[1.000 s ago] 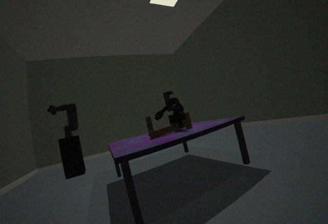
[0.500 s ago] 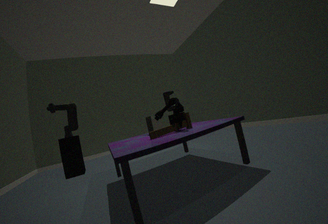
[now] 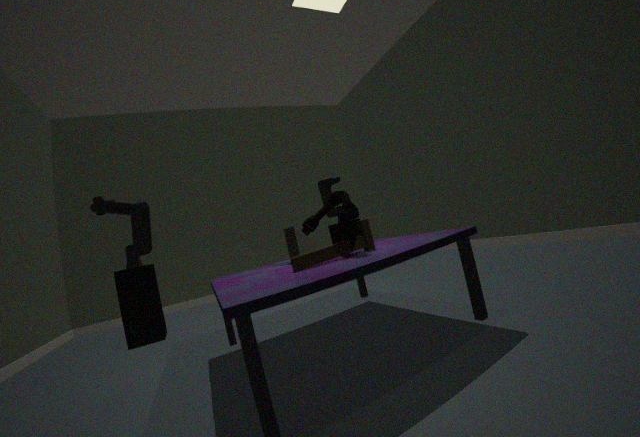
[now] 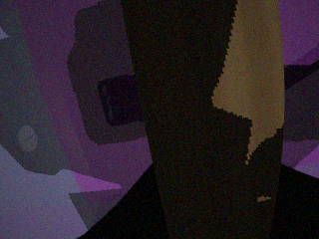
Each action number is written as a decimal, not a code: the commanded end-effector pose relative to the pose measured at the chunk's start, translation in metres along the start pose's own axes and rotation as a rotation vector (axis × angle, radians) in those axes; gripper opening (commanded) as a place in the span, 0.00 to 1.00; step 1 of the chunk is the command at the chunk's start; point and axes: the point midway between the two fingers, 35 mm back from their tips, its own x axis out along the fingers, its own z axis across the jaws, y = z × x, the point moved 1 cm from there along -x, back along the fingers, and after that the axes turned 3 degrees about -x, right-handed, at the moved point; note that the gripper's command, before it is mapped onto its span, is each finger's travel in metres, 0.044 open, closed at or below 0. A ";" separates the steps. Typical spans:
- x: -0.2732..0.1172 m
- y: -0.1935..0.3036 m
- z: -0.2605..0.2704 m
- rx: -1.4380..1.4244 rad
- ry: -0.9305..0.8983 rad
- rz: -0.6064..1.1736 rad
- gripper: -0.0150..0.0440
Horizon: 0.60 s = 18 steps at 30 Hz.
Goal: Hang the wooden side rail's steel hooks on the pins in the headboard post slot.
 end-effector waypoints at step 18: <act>0.000 0.002 0.002 -0.004 -0.010 0.007 0.25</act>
